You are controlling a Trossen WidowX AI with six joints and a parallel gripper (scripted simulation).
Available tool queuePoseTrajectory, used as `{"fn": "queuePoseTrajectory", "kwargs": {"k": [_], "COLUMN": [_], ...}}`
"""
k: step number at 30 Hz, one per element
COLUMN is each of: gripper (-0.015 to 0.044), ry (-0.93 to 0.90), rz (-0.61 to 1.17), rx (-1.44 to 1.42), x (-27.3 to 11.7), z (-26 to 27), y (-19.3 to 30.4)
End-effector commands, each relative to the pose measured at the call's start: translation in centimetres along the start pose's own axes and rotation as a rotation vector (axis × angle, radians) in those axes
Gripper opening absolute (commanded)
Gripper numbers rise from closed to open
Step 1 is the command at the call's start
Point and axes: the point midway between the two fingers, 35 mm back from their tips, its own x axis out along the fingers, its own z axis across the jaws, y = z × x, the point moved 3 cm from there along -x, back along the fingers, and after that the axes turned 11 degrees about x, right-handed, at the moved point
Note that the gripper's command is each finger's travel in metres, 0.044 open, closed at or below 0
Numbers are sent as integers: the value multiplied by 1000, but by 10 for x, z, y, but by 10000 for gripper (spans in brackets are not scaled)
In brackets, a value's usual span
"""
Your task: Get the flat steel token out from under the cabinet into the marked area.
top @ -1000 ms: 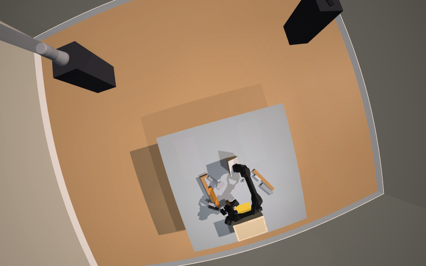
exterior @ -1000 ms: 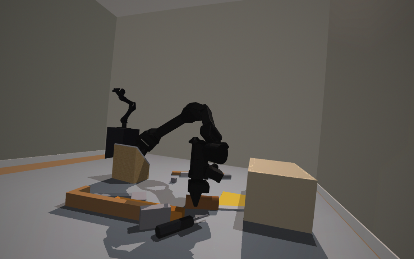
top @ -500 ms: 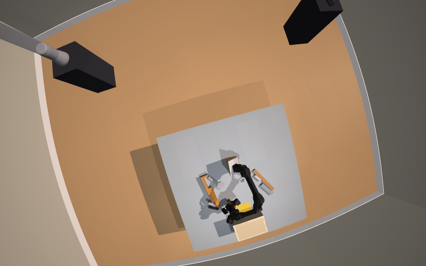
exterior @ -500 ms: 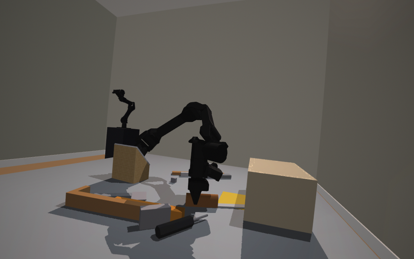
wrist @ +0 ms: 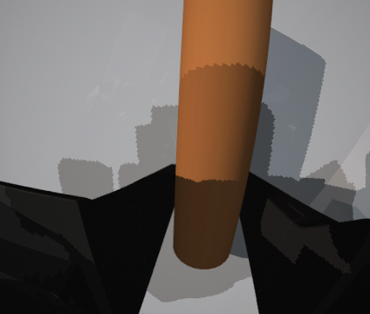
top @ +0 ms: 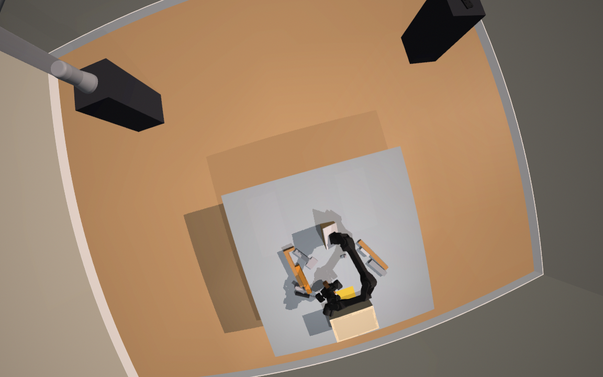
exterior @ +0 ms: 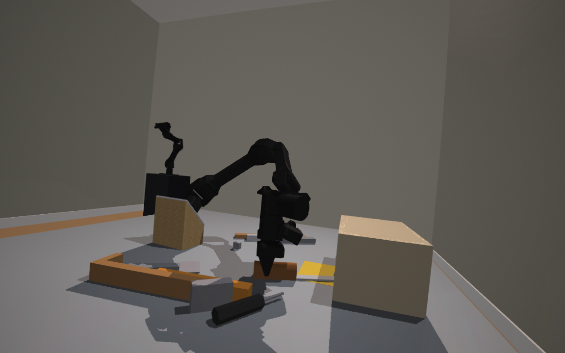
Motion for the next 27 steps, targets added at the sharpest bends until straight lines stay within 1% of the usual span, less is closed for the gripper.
{"fn": "queuePoseTrajectory", "kwargs": {"k": [1, 18, 27], "gripper": [0, 0, 0], "ry": [-4, -5, -5], "rz": [2, 2, 2], "rx": [-2, -2, -1], "x": [1, 1, 1], "z": [6, 27, 26], "y": [1, 5, 11]}}
